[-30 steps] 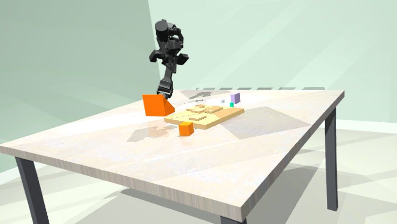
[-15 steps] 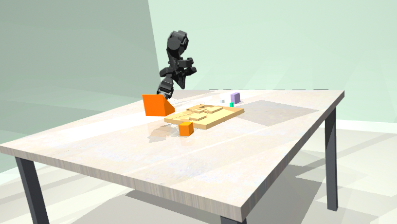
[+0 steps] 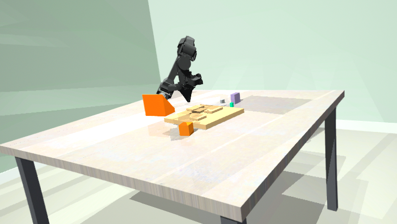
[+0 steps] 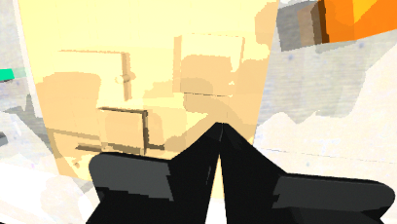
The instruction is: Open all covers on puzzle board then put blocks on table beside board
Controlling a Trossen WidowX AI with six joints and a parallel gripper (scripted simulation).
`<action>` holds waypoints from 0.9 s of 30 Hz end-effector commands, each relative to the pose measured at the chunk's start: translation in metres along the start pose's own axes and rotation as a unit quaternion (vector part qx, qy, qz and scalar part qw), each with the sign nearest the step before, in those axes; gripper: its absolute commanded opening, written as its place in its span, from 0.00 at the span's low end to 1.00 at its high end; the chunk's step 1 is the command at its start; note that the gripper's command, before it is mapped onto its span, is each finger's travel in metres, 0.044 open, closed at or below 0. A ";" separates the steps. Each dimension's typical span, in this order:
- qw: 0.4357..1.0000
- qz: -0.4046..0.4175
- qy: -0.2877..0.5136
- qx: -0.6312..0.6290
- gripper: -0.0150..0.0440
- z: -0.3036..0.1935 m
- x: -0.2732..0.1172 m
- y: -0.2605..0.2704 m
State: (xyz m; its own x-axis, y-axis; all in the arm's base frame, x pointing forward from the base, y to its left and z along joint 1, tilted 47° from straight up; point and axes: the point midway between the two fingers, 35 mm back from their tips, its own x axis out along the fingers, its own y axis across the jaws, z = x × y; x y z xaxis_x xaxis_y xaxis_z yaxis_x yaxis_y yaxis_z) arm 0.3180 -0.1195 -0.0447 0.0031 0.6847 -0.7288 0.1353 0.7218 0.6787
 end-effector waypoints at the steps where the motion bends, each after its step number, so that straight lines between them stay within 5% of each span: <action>1: 0.999 0.010 0.034 0.000 0.25 -0.007 0.014 0.008; 27: 0.999 0.014 0.047 0.001 0.25 -0.009 0.024 0.012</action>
State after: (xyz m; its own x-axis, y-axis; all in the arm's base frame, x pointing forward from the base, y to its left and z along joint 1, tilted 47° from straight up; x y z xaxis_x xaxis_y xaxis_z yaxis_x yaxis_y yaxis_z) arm 0.3109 -0.0946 -0.0515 -0.0849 0.7133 -0.6957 0.1398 0.6998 0.7005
